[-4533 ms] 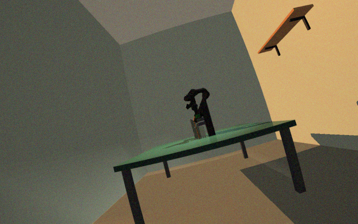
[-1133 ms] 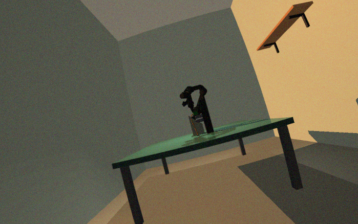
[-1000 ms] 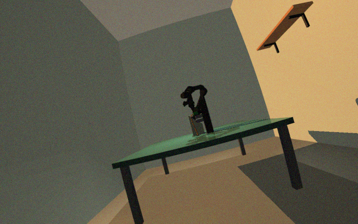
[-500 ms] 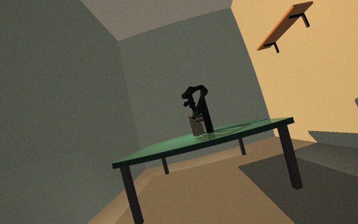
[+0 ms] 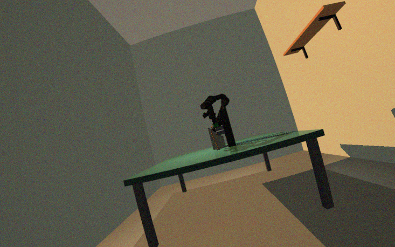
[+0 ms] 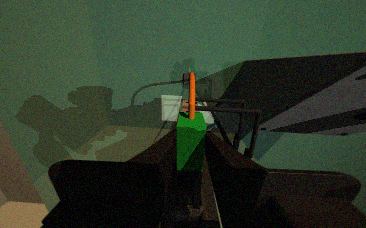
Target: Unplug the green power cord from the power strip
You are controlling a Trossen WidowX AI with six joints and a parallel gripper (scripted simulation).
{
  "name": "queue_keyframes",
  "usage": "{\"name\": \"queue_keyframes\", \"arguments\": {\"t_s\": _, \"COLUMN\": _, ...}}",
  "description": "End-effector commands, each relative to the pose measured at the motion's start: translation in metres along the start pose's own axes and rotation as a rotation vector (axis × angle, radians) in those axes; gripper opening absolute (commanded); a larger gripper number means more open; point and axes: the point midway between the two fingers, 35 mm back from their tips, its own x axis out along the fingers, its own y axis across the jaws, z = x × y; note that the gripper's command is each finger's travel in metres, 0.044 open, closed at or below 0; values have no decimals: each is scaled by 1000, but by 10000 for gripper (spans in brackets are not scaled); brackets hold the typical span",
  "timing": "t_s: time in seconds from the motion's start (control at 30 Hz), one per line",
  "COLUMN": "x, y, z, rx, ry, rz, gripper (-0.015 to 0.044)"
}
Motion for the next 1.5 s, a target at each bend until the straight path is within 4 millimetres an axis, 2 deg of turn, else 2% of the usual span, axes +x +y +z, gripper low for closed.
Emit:
{"name": "queue_keyframes", "arguments": {"t_s": 0.0, "x": 0, "y": 0, "z": 0, "rx": 0, "ry": 0, "rz": -1, "gripper": 0}}
{"name": "queue_keyframes", "arguments": {"t_s": 0.87, "x": -3, "y": 2, "z": 39, "rx": 2, "ry": -2, "rz": 0, "gripper": 0}}
{"name": "queue_keyframes", "arguments": {"t_s": 0.97, "x": -1, "y": 2, "z": 31, "rx": 3, "ry": 3, "rz": 1, "gripper": 79}}
{"name": "queue_keyframes", "arguments": {"t_s": 1.3, "x": -1, "y": 2, "z": 31, "rx": 3, "ry": 3, "rz": 1, "gripper": 341}}
{"name": "queue_keyframes", "arguments": {"t_s": 1.37, "x": -2, "y": 3, "z": 38, "rx": 3, "ry": 2, "rz": 1, "gripper": 394}}
{"name": "queue_keyframes", "arguments": {"t_s": 1.43, "x": -6, "y": 3, "z": 53, "rx": 3, "ry": 0, "rz": 1, "gripper": 440}}
{"name": "queue_keyframes", "arguments": {"t_s": 1.47, "x": -8, "y": 3, "z": 62, "rx": 3, "ry": -1, "rz": 1, "gripper": 440}}
